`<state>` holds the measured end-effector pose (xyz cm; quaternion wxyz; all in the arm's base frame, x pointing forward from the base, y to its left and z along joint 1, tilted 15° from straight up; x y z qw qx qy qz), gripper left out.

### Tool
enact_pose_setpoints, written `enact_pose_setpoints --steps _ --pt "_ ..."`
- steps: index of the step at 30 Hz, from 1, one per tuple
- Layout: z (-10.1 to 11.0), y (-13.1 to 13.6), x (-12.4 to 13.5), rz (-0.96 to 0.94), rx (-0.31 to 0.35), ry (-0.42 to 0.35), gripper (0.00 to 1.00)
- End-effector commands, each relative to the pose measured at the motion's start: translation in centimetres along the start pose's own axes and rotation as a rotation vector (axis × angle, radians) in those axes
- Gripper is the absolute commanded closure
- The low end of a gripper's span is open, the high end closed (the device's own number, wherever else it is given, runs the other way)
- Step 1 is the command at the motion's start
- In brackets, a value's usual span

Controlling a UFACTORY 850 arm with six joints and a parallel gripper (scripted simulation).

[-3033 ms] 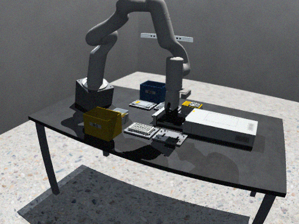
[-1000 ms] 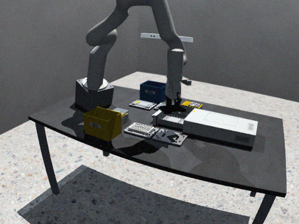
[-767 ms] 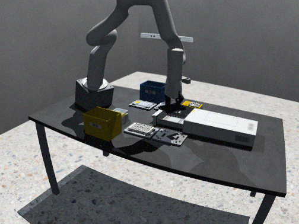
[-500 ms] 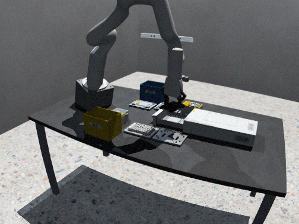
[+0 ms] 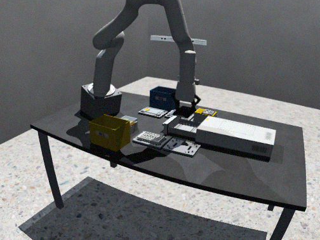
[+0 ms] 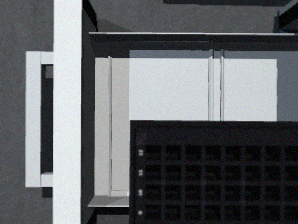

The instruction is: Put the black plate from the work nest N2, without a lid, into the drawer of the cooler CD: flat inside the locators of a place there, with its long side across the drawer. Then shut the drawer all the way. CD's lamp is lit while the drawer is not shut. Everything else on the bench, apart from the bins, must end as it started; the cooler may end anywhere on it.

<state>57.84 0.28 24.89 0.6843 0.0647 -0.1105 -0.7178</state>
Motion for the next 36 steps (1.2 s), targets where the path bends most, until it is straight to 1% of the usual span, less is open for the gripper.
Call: enact_pose_setpoints --steps 1,3,25,36 --pt "0.1 -0.5 -1.1 0.004 0.001 0.003 1.0" --pt "0.1 -0.5 -1.1 0.004 0.001 0.003 1.0" --pt "0.1 -3.1 -5.9 0.004 0.001 0.003 1.0" --pt "0.1 -3.1 -6.0 0.004 0.001 0.003 1.0"
Point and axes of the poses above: the point where the finger pads meet when closed, its own z axis back along the fingers, its own y axis across the jaws, x = y × z, the point moved 10 cm from there along z, back along the fingers, and after that the axes turned 7 degrees about -z, right-handed, at the moved point
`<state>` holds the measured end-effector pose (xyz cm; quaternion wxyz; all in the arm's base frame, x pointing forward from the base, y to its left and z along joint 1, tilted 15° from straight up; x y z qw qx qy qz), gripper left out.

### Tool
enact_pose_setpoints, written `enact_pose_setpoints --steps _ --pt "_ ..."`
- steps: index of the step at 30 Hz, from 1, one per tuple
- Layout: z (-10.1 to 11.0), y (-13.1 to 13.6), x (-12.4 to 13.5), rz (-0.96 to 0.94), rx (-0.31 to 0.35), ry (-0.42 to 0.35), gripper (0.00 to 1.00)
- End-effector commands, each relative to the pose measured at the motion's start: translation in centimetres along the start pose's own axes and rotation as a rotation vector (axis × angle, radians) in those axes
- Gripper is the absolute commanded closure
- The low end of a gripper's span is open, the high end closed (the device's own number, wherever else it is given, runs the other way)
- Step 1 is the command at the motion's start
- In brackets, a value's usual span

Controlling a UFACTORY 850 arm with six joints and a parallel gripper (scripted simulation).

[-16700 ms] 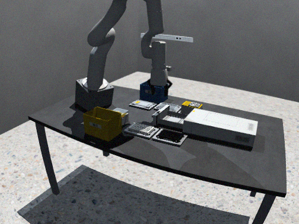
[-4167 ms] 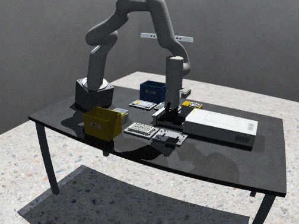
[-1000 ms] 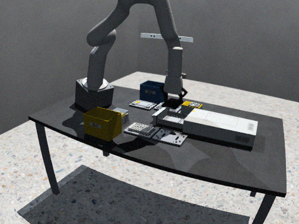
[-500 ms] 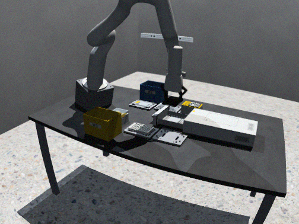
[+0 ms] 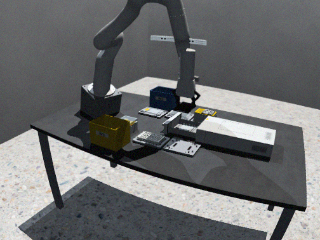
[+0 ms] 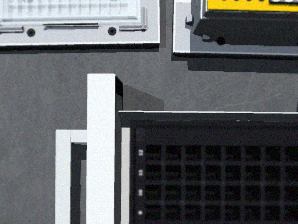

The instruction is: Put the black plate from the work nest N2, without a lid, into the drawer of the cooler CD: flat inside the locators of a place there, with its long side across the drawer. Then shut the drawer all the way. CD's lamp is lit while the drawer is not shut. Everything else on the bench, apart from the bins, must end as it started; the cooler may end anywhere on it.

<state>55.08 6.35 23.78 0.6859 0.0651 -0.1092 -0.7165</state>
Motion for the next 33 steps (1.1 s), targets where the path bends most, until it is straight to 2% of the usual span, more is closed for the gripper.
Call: enact_pose_setpoints --steps 1,4,33 --pt "0.1 0.1 0.0 0.0 0.002 0.0 1.0" --pt "0.1 0.1 0.0 0.0 0.002 0.0 1.0" --pt "-4.4 0.2 0.1 0.0 0.002 0.0 1.0"
Point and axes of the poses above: the point where the finger pads meet when closed, its own z axis back along the fingers, its own y axis across the jaws, x = y × z, the point moved 10 cm from there along z, back along the fingers, and after that the axes turned 7 degrees about -z, right-handed, at the moved point
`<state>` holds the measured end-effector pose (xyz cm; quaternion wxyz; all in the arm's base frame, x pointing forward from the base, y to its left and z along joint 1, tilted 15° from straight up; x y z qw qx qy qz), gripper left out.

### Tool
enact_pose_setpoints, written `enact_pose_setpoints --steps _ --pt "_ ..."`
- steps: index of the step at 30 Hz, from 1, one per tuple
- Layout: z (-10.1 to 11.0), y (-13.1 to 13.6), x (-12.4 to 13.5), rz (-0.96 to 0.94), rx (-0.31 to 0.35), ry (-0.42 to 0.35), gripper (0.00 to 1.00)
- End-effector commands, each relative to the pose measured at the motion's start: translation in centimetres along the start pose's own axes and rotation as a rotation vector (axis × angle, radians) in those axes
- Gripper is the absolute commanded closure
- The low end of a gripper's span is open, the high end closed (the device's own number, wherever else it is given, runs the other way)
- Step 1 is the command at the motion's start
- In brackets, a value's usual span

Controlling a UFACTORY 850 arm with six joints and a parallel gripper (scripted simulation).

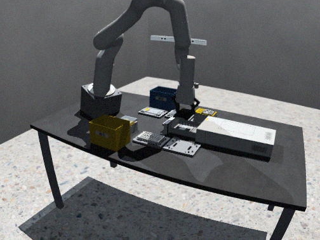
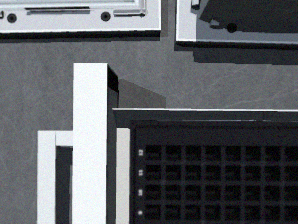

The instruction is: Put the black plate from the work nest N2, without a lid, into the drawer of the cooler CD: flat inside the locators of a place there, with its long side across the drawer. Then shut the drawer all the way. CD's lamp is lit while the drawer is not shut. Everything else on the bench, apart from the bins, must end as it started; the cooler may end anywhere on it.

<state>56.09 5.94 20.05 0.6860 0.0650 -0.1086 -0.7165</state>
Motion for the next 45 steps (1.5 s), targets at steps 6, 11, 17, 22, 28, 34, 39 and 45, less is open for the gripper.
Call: enact_pose_setpoints --steps 6,11,17,22,28,34,39,45 --pt "-1.2 0.1 0.0 0.0 0.003 -0.001 1.0" --pt "-2.1 0.1 0.0 0.0 0.003 -0.001 1.0" --pt "-3.1 0.1 0.0 0.0 0.003 -0.001 1.0" --pt "-3.6 0.1 0.0 0.0 0.003 -0.001 1.0" --pt "-4.6 0.1 0.0 0.0 0.003 -0.001 1.0" --pt "-5.6 0.1 0.0 0.0 0.003 -0.001 1.0" --pt "-6.1 0.1 0.0 0.0 0.003 -0.001 1.0" --pt "-7.1 0.1 0.0 0.0 0.003 -0.001 1.0"
Point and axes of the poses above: the point where the finger pads meet when closed, its own z axis back along the fingers, its own y axis across the jaws, x = y × z, the point moved 10 cm from there along z, back along the fingers, and after that the axes turned 7 degrees about -z, right-handed, at the moved point
